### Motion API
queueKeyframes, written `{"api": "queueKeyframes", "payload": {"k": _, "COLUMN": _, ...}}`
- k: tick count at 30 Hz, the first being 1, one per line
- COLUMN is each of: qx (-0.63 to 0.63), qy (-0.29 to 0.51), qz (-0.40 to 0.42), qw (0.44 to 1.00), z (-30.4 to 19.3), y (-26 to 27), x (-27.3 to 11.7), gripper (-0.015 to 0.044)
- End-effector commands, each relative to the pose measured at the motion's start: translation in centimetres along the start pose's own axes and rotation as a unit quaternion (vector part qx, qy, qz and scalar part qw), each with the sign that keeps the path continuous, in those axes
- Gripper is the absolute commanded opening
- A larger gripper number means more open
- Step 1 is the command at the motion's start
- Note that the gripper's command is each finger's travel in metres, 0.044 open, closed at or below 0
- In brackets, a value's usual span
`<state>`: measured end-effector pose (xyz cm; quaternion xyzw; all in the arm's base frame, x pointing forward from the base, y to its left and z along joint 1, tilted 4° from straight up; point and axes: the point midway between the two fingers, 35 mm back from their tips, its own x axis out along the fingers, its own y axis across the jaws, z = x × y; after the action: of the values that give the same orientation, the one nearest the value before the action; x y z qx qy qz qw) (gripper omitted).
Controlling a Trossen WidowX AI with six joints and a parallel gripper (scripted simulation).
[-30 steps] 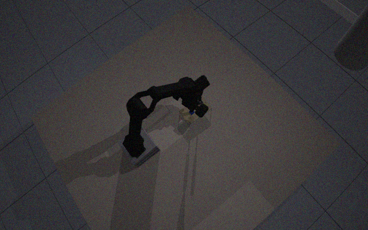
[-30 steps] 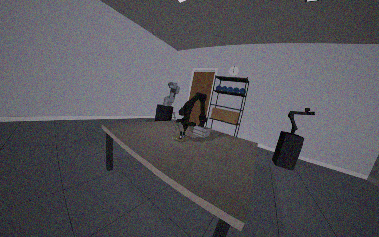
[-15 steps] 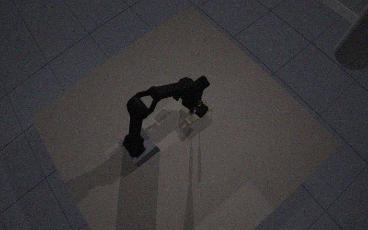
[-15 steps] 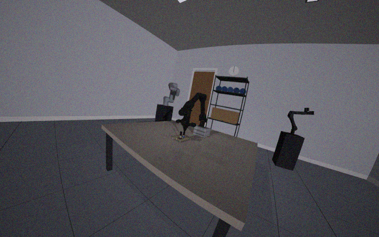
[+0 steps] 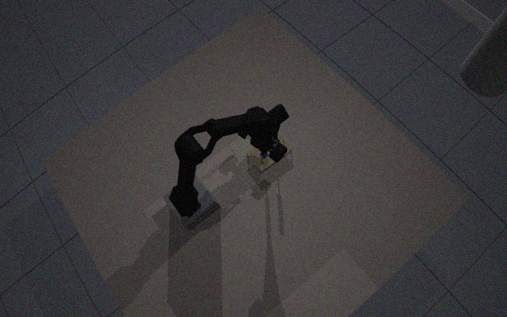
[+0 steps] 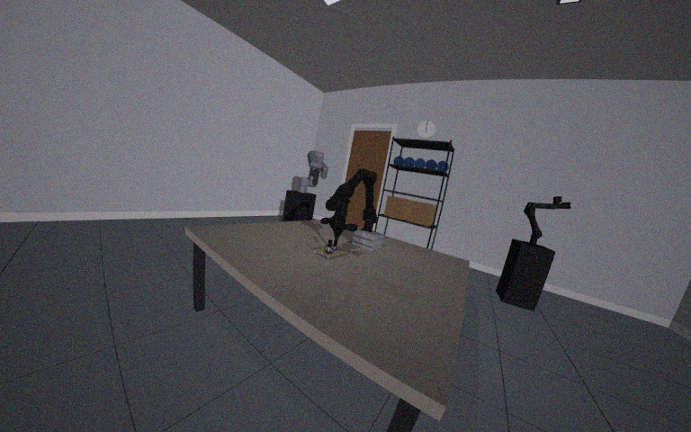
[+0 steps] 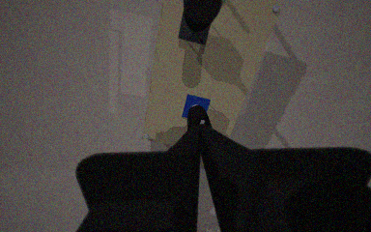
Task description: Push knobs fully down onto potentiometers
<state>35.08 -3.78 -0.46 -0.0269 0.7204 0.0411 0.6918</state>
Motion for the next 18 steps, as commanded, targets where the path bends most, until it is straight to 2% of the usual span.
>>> {"api": "queueKeyframes", "payload": {"k": 1, "qx": -0.003, "qy": 0.000, "qz": -0.003, "qw": 1.000, "z": -0.01, "y": -0.07, "x": 0.24, "gripper": 0.0000}}
{"api": "queueKeyframes", "payload": {"k": 18, "qx": -0.003, "qy": 0.000, "qz": -0.003, "qw": 1.000, "z": -0.01, "y": -0.07, "x": 0.54, "gripper": 0.0000}}
